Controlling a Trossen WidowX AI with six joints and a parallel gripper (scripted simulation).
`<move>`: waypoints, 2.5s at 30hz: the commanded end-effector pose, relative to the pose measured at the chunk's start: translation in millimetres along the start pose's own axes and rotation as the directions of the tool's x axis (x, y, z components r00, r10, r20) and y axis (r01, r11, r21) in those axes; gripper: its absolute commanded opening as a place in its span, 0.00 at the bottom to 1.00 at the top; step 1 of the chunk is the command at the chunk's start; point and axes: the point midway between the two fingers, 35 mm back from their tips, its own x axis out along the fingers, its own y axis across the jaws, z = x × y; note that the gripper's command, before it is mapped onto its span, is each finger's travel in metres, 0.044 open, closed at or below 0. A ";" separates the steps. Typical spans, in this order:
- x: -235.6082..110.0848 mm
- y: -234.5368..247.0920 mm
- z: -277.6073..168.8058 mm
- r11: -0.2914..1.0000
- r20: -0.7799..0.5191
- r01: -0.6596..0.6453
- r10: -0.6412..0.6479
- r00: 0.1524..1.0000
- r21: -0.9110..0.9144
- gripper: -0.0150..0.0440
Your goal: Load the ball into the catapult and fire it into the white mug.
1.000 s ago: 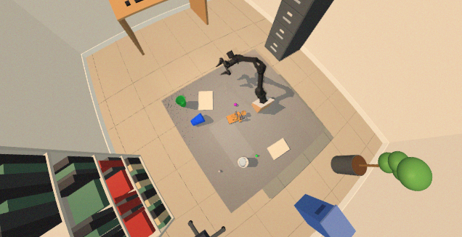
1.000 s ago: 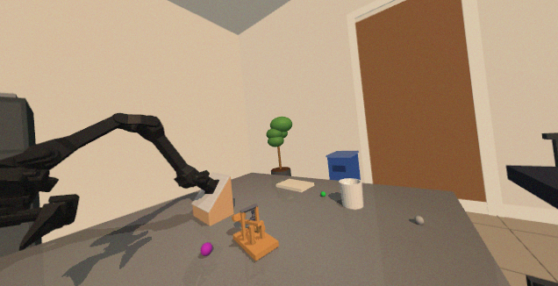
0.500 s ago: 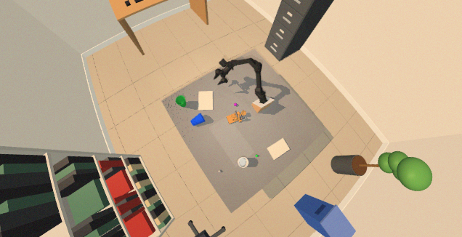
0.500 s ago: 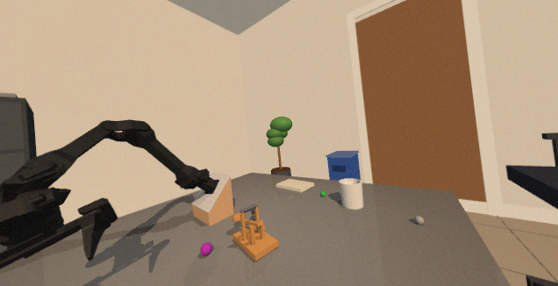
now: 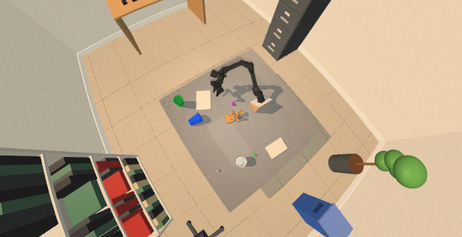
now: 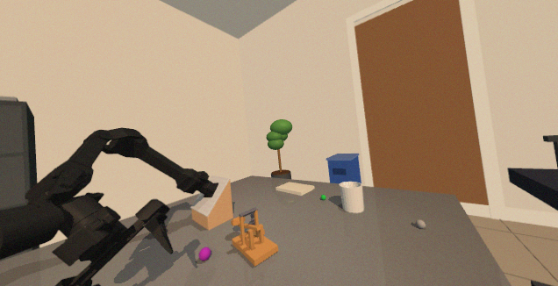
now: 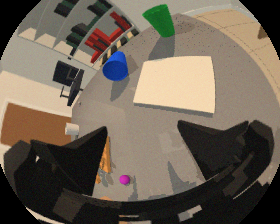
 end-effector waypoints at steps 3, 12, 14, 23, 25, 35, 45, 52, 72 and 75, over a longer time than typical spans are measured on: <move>32.7 37.2 -13.1 0.997 -0.162 -0.013 0.025 0.987 0.073 1.00; 70.7 100.9 -40.3 0.992 -0.412 0.070 -0.021 0.911 0.105 1.00; 76.3 114.7 -46.8 0.990 -0.458 0.102 -0.048 0.888 0.094 1.00; 91.8 172.1 -73.4 0.963 -0.585 0.267 -0.235 0.776 -0.032 1.00; 93.3 184.0 -78.4 0.949 -0.591 0.306 -0.288 0.753 -0.073 1.00; 95.5 241.5 -96.5 0.830 -0.492 0.483 -0.556 0.670 -0.280 1.00; 124.8 219.0 -117.4 0.818 -0.477 0.495 -0.574 0.666 -0.293 1.00; 129.1 215.4 -120.3 0.818 -0.477 0.495 -0.574 0.666 -0.293 1.00; 151.3 197.0 -135.8 0.818 -0.476 0.495 -0.574 0.666 -0.293 1.00; 154.3 194.2 -138.3 0.817 -0.476 0.496 -0.575 0.666 -0.294 1.00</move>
